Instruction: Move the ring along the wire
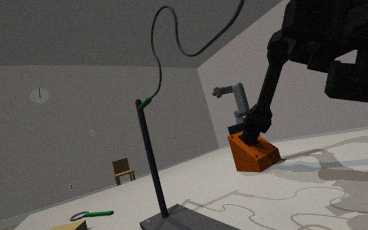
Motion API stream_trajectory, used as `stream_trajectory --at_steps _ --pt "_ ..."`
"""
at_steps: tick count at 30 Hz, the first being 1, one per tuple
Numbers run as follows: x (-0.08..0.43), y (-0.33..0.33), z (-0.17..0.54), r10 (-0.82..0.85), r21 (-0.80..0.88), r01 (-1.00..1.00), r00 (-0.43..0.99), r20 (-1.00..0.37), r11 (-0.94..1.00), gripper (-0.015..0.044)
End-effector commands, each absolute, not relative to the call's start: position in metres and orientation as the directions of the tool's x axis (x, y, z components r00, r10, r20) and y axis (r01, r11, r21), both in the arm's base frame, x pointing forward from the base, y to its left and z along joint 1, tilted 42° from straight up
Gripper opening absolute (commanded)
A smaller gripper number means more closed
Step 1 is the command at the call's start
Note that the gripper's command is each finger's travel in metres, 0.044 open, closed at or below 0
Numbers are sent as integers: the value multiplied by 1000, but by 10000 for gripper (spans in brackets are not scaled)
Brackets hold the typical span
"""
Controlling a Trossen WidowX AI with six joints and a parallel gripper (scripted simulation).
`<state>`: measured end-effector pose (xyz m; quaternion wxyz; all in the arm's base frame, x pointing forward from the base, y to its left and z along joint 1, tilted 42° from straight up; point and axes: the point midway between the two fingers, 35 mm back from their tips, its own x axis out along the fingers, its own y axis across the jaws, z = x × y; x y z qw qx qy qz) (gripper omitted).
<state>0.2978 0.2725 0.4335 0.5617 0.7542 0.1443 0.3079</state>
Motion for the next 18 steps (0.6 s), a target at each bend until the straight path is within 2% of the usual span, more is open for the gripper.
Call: stream_trajectory --at_steps 1,18 --pt "298 276 418 589 962 -138 767 255 -237 -150" --pt "303 273 355 632 964 -199 773 44 176 -150"
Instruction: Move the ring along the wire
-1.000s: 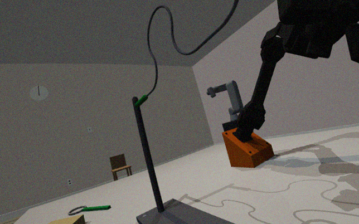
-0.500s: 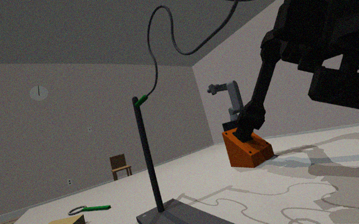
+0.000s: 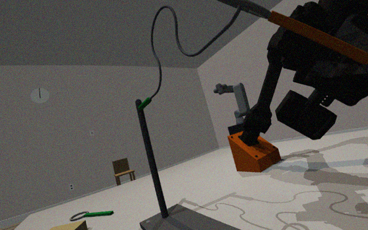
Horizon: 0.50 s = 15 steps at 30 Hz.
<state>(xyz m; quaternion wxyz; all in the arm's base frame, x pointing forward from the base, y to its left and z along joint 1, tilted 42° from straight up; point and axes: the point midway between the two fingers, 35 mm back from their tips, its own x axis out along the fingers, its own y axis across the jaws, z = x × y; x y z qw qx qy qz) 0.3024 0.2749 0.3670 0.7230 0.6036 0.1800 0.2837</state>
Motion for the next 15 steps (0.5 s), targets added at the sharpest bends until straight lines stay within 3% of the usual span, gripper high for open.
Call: stream_trajectory --at_steps 1,15 --pt "303 272 352 632 959 -202 774 32 199 -150" --pt "309 253 310 605 850 -235 787 -118 471 -150"
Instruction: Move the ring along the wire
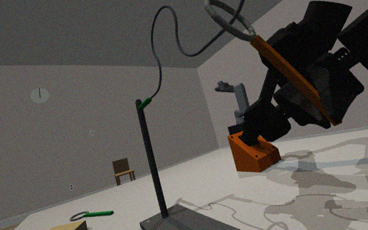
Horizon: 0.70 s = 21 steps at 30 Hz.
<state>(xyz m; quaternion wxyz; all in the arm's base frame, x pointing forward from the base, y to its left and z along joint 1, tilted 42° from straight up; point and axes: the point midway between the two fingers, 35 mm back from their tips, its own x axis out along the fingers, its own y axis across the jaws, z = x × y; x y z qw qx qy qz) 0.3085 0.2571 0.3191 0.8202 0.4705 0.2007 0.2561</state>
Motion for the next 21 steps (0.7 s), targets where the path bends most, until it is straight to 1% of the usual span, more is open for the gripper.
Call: stream_trajectory --at_steps 1,9,21 --pt "309 252 308 602 842 -237 788 -126 485 -150" --pt "312 238 291 578 774 -247 795 -182 583 -150" --pt "315 224 277 559 726 -252 801 -215 640 -150"
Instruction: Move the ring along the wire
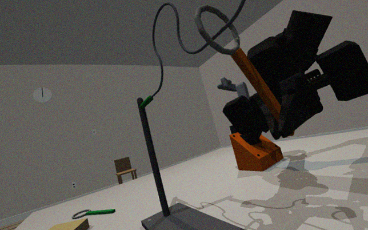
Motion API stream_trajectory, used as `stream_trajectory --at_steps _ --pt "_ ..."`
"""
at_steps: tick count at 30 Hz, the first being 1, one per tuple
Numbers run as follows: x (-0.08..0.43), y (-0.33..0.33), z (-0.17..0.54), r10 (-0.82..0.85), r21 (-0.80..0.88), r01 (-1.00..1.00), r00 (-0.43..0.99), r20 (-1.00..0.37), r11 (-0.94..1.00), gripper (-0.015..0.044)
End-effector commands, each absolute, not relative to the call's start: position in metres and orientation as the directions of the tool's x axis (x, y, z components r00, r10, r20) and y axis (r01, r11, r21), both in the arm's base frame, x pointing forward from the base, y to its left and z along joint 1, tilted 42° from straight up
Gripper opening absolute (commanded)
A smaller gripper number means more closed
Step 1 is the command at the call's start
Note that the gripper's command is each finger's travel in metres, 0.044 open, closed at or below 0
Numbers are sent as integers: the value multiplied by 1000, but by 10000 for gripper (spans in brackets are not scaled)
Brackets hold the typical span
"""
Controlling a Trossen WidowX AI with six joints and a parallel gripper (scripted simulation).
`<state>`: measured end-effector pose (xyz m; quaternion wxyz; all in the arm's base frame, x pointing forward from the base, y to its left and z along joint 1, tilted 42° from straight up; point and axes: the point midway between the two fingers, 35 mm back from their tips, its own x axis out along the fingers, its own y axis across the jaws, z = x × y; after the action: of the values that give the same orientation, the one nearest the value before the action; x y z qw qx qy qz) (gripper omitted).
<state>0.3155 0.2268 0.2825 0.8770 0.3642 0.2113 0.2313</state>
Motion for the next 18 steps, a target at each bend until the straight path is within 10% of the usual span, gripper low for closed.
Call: stream_trajectory --at_steps 1,18 --pt "315 223 276 558 724 -252 801 -216 642 -150" --pt "319 206 259 539 676 -256 806 -245 691 -150"
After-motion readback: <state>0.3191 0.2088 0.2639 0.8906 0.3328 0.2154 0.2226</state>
